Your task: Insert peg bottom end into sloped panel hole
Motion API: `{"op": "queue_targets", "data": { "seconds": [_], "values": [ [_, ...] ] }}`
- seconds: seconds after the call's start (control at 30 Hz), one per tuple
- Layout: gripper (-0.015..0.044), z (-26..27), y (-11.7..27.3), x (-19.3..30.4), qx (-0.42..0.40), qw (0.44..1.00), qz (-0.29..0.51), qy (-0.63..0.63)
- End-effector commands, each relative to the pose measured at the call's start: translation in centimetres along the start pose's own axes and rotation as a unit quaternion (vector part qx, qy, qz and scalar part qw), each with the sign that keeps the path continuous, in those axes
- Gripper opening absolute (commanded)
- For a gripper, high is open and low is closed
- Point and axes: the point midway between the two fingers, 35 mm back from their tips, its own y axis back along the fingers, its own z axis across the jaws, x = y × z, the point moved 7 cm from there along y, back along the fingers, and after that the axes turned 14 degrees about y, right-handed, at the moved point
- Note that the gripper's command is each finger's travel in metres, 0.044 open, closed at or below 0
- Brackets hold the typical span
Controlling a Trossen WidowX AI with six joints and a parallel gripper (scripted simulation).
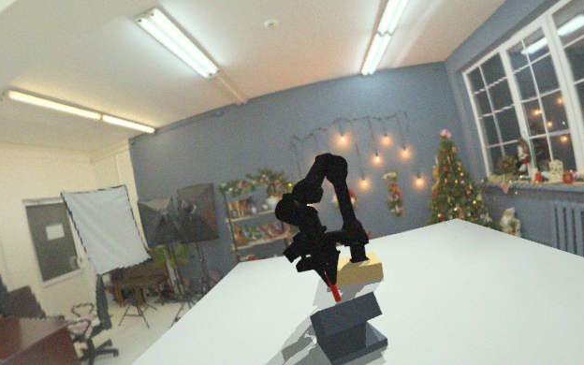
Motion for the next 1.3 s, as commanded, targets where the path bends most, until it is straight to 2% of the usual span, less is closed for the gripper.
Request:
{"op": "queue_targets", "data": {
  "seconds": [0.0,1.27],
  "values": [
    [0.0,0.0,0.1,0.0,0.0,1.0,0.0,0.0],
    [0.0,-0.2,-1.7,0.1,0.0,1.0,0.0,0.0]
  ]
}}
